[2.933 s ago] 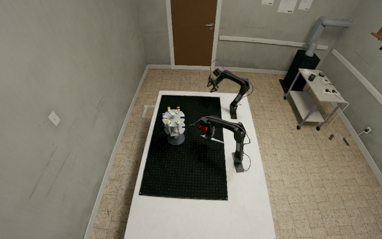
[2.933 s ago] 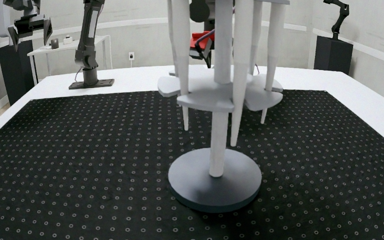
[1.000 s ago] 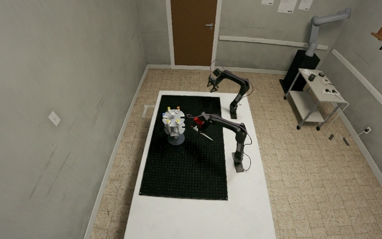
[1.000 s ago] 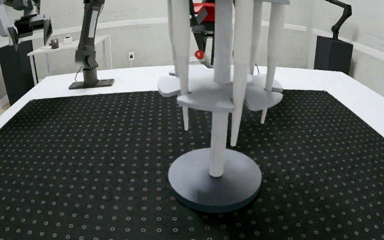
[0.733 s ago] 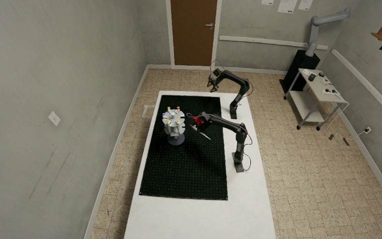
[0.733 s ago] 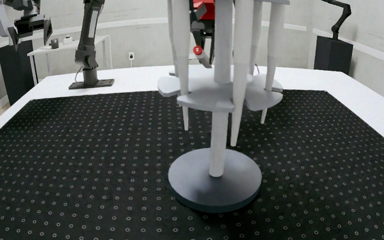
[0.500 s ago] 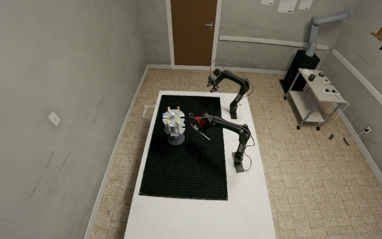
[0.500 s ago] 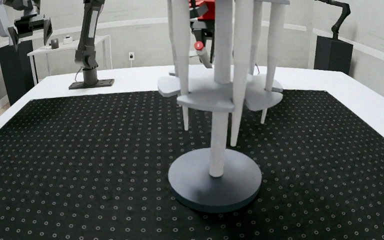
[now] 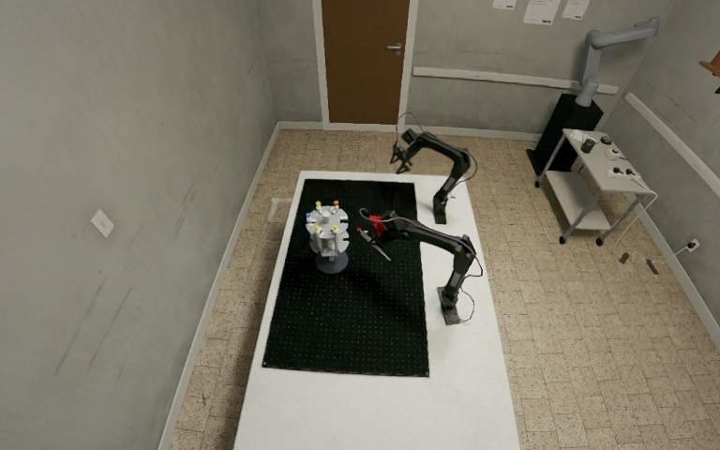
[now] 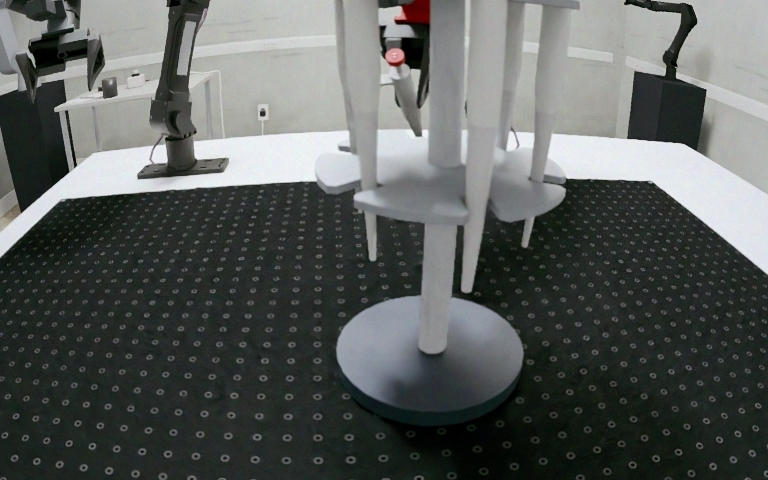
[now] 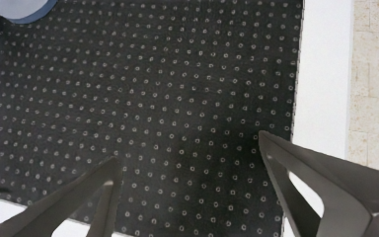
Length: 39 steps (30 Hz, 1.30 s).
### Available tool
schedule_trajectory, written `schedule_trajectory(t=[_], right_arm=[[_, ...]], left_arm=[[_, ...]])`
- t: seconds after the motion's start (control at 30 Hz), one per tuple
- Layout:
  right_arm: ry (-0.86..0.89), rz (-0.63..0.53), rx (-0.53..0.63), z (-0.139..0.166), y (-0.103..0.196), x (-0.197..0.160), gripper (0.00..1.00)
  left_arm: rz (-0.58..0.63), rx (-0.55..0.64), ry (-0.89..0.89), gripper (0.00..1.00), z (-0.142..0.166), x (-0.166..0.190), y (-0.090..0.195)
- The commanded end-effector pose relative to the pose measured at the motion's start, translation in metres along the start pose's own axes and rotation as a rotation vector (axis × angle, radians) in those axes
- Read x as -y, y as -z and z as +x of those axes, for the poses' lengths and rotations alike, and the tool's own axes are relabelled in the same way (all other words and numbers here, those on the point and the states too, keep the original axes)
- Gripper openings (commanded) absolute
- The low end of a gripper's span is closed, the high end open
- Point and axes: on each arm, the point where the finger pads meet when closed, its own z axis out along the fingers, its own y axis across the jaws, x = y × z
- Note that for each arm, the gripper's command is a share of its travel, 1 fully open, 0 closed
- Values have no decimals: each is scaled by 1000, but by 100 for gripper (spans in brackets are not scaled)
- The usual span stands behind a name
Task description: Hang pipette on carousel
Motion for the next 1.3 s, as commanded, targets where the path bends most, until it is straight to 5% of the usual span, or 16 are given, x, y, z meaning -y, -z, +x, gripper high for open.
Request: schedule_trajectory(t=[0.0, 0.27, 1.27], right_arm=[[12, 9, 24, -7, 4, 4, 100], [12, 9, 24, -7, 4, 4, 100], [12, 9, 24, -7, 4, 4, 100]], left_arm=[[4, 134, -6, 12, -20, 3, 12], [-4, 363, 14, 12, -60, -4, 34], [-3, 329, 9, 12, -53, -2, 19]])
